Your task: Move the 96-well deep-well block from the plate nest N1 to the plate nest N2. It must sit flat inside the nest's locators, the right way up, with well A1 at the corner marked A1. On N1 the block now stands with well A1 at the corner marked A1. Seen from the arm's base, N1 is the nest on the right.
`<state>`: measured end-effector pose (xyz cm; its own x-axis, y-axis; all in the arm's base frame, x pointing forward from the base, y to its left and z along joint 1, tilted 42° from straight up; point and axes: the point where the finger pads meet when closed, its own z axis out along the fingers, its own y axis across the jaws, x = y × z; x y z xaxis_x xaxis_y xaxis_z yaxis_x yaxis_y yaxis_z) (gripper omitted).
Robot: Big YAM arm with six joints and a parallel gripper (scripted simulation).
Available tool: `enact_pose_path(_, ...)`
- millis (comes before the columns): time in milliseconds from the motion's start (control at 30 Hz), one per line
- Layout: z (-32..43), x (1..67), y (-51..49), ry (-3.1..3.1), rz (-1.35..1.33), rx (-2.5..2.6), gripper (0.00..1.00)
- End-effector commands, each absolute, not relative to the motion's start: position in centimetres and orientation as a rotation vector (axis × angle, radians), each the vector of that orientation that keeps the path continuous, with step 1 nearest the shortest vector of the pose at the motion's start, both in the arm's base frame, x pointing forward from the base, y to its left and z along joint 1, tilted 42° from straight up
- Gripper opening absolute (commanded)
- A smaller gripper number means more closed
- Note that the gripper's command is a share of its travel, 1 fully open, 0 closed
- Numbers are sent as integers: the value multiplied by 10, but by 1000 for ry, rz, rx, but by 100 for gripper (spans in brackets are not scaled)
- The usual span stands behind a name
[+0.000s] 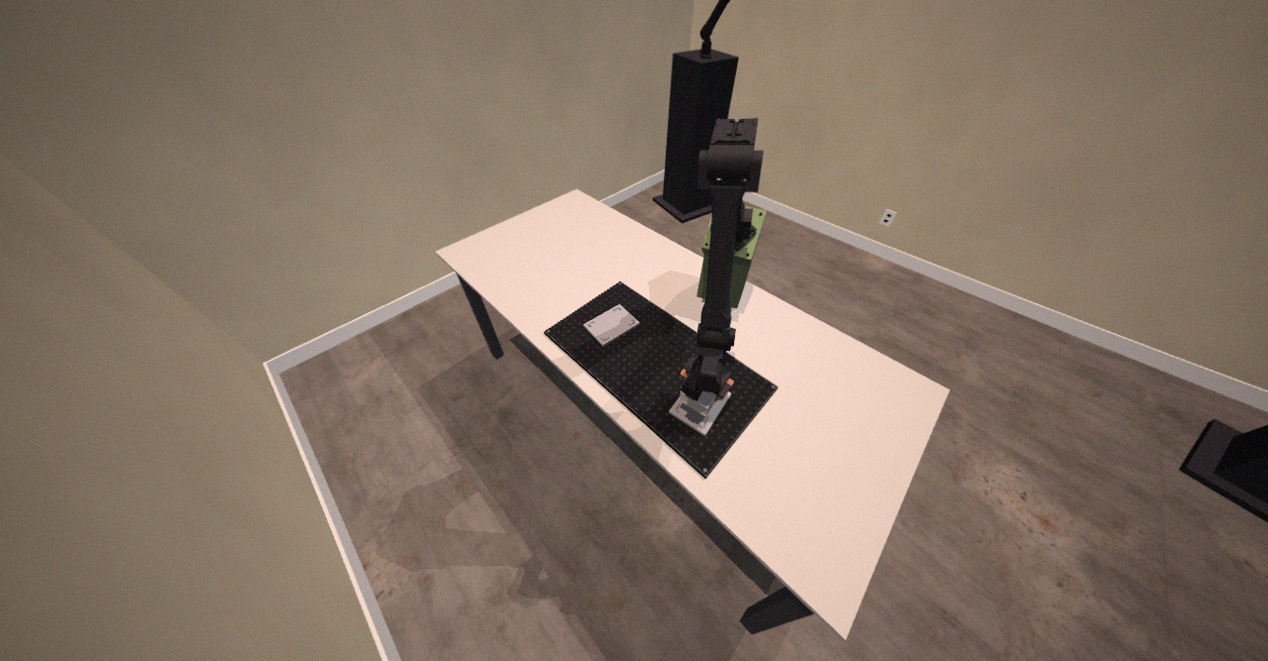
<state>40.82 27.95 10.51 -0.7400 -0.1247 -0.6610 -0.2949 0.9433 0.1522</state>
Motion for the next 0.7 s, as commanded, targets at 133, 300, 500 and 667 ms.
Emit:
enact_pose_path(133, 103, 423, 284, 2385, 326, -294, 0)
enact_pose_path(300, 97, 427, 288, 2384, 327, -300, 0)
enact_pose_path(500, 89, 434, 289, 2386, 324, -295, 0)
enact_pose_path(667, 84, 436, 292, 2386, 326, -300, 0)
